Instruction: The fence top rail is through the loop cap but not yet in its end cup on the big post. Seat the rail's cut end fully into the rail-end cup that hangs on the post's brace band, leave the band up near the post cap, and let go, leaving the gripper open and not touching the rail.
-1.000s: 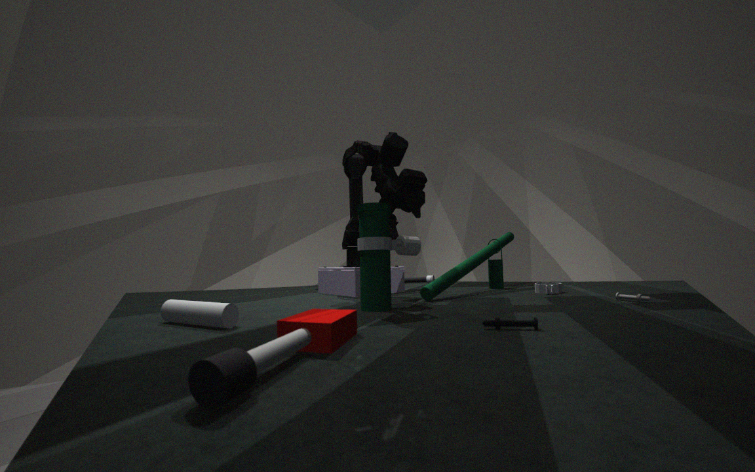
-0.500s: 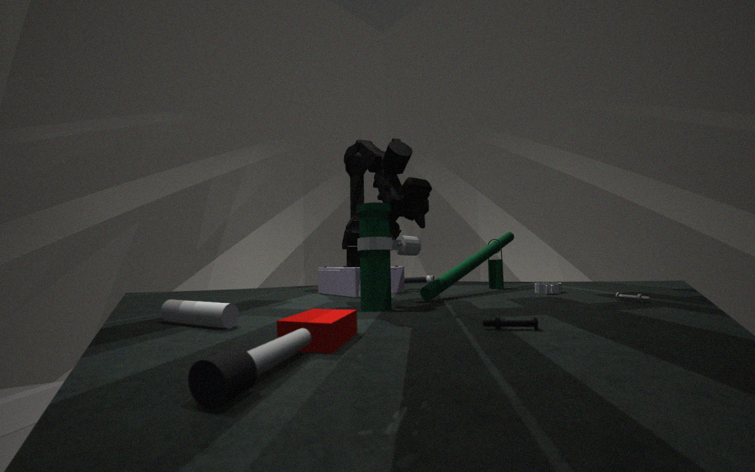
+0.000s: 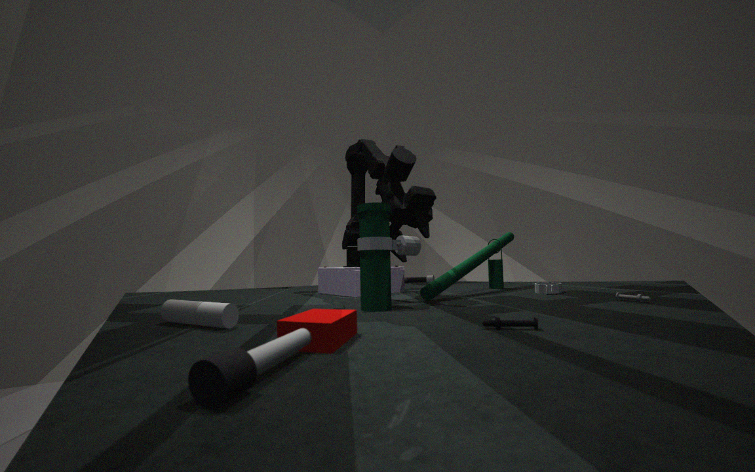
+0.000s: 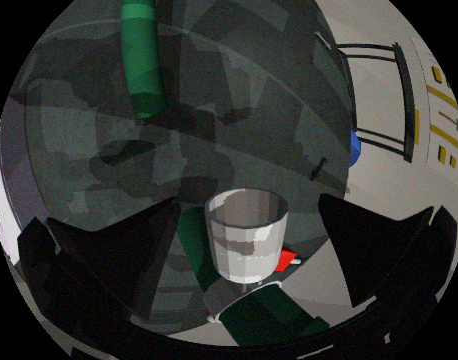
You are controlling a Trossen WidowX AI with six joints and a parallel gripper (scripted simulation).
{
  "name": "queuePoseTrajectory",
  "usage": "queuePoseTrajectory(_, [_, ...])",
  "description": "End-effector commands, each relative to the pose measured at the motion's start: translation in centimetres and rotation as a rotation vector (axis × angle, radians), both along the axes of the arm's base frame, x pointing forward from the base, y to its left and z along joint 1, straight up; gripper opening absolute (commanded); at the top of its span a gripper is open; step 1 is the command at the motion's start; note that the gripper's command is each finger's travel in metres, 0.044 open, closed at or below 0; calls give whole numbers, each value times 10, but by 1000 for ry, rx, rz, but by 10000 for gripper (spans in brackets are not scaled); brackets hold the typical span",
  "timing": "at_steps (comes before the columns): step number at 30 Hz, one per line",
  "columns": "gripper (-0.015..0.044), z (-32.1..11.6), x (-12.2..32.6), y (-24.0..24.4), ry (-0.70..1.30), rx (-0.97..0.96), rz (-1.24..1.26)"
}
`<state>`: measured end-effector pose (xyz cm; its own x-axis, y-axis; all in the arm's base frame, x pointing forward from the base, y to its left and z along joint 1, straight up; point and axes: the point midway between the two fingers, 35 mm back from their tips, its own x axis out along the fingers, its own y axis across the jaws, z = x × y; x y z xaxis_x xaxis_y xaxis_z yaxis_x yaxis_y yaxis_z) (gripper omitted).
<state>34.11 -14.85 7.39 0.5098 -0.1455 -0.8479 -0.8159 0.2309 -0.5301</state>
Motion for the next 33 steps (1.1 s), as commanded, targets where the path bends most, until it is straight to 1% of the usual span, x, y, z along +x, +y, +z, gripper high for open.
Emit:
queuePoseTrajectory(1, [440,-7,2,-1,4,1,-5])
queuePoseTrajectory(9, [440,-17,7,-2,3,1,-5])
queuePoseTrajectory(21, [125,-17,7,-2,3,1,-5])
queuePoseTrajectory(25, [98,-17,7,-2,3,1,-5])
queuePoseTrajectory(29, [0,-17,5,-1,4,0,18])
queuePoseTrajectory(33, [0,-17,1,-1,4,-1,56])
